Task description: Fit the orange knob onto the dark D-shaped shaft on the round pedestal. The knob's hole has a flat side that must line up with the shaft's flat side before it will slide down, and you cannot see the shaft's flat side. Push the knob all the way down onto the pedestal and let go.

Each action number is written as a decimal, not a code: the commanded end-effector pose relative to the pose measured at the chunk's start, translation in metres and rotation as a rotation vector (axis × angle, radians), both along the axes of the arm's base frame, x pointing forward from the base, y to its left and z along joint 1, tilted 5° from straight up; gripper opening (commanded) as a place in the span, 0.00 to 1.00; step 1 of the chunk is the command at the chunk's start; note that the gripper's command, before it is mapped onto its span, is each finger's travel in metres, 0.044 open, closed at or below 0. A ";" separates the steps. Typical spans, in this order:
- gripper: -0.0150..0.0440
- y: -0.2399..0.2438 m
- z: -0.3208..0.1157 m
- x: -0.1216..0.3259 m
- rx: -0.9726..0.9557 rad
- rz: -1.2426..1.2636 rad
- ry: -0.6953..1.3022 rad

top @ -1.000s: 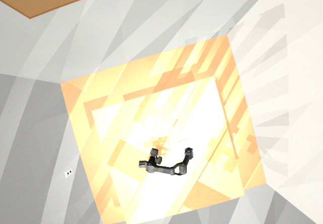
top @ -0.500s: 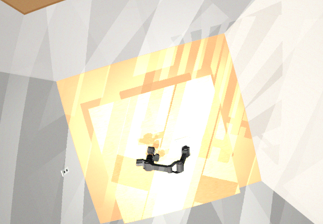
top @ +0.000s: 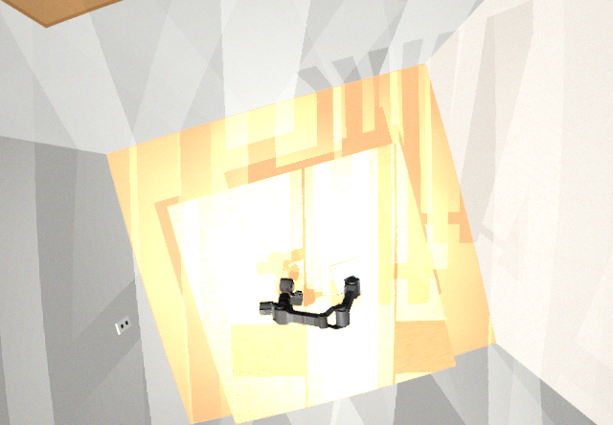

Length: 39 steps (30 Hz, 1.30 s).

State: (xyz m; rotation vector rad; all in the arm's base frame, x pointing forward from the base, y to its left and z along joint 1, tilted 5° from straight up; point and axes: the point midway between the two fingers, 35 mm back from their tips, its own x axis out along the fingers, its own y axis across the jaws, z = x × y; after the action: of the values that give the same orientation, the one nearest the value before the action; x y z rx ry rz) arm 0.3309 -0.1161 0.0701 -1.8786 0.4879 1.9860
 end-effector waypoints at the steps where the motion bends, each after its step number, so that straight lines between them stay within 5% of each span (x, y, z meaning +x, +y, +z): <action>1: 0.25 -0.001 0.000 0.002 -0.005 0.005 -0.004; 39: 0.25 -0.004 0.002 0.007 -0.008 -0.049 -0.003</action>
State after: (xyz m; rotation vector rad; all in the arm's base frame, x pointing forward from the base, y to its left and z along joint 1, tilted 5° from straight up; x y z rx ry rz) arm 0.3377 -0.1191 0.0689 -1.8745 0.4944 1.9812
